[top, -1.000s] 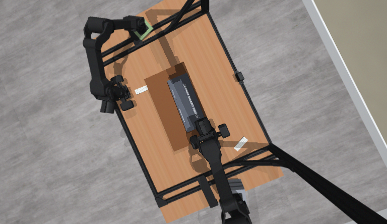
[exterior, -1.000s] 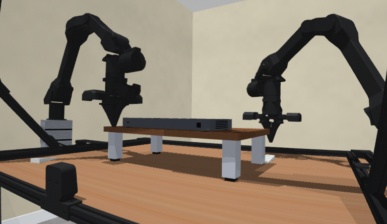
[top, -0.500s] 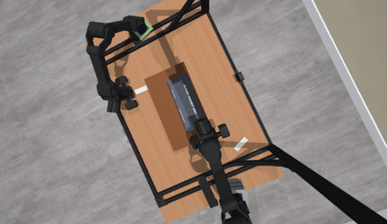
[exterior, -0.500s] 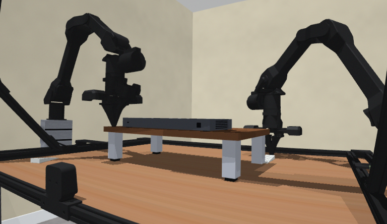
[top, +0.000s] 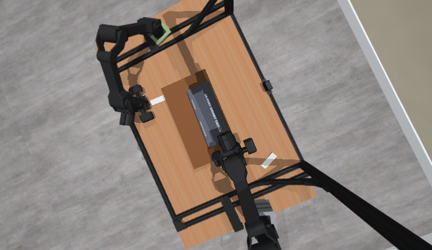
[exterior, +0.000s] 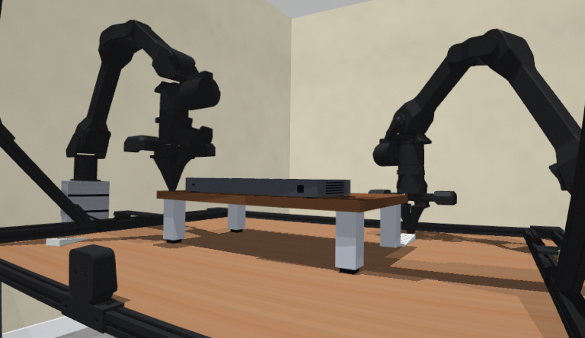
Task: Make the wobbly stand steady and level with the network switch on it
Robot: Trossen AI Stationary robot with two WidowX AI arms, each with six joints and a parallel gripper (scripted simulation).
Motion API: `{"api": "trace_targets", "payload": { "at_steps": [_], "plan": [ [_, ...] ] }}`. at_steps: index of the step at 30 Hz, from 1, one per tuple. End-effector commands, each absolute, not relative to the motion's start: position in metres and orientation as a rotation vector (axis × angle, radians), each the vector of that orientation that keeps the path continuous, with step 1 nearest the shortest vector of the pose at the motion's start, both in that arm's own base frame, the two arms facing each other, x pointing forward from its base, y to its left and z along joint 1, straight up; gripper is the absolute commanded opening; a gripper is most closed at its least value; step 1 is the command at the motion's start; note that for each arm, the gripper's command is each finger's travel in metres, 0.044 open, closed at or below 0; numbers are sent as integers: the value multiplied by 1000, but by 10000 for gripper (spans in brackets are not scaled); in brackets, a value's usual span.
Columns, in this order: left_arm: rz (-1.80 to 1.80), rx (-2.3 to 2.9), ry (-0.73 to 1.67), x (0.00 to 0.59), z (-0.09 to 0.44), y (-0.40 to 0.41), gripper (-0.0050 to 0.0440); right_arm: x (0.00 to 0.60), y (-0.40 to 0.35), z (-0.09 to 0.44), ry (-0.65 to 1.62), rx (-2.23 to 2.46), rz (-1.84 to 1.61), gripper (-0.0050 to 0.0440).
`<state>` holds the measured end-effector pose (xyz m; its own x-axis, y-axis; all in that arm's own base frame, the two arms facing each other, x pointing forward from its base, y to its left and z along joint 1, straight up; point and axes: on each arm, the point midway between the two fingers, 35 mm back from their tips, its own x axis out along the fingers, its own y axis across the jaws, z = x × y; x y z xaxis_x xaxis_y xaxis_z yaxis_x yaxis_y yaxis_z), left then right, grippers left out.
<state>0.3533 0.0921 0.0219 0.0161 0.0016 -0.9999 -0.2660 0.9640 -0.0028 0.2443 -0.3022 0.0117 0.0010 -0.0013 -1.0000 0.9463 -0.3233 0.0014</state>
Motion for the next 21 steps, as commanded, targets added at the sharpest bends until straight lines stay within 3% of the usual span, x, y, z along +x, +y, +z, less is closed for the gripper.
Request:
{"api": "trace_targets", "payload": {
  "at_steps": [1,21],
  "plan": [
    [213,-213,1560,351,14,92,0,244,-302,11,1036,1446,-1446,0],
    [213,-213,1560,351,14,92,0,251,-280,11,1036,1446,-1446,0]
  ]
}}
